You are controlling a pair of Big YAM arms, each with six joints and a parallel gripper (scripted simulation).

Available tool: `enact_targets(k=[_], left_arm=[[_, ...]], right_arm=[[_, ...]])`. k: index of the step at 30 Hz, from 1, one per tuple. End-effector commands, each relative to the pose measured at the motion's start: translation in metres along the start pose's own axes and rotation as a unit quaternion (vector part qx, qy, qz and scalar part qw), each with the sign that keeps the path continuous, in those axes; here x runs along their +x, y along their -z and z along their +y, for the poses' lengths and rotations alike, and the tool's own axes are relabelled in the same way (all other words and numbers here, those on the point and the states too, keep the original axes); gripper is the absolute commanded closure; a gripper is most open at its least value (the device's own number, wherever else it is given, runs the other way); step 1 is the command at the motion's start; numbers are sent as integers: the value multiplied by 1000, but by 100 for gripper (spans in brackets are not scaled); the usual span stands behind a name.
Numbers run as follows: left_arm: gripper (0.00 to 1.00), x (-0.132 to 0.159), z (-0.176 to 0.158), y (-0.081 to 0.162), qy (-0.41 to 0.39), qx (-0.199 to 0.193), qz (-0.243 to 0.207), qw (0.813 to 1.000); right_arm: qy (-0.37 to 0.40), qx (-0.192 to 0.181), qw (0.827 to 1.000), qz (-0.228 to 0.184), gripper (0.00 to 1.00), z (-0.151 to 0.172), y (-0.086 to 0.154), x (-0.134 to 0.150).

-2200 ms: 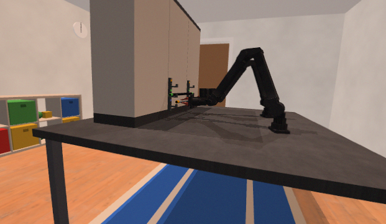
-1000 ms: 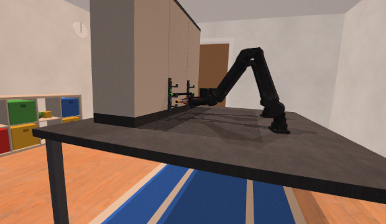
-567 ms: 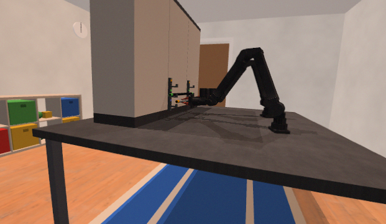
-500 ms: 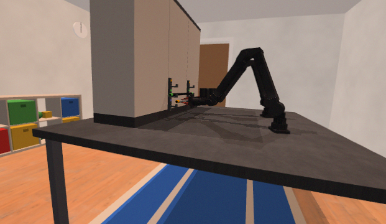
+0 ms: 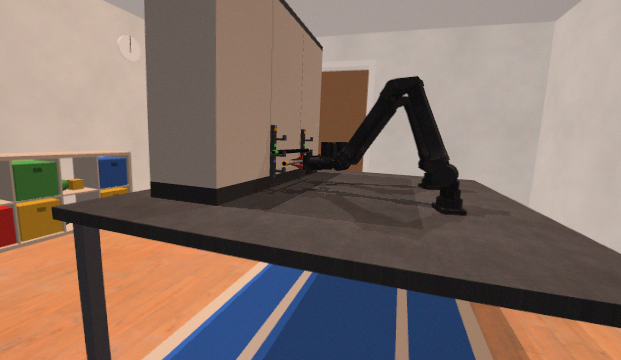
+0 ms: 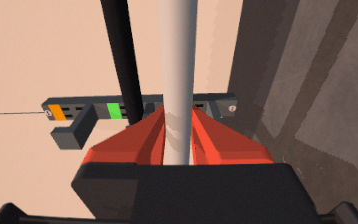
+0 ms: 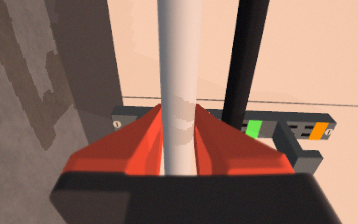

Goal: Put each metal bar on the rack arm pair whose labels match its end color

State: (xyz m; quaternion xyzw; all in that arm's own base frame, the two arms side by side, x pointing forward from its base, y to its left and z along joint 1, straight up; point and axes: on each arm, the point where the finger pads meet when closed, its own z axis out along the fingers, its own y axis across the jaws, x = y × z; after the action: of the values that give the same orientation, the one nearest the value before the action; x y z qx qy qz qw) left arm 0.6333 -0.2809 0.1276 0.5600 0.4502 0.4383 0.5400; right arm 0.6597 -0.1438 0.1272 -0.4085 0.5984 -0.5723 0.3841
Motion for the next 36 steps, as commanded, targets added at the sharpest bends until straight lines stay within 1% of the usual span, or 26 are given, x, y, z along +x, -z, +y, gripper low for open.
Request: enact_targets(k=[1,36], left_arm=[[100,-5,40,-8,8,-46,2,999],[100,-6,36,-10,8,-46,2,999]], right_arm=[[-3,37,999,11,100,-34,-5,15],[-3,37,999,11,100,-30,-7,16]])
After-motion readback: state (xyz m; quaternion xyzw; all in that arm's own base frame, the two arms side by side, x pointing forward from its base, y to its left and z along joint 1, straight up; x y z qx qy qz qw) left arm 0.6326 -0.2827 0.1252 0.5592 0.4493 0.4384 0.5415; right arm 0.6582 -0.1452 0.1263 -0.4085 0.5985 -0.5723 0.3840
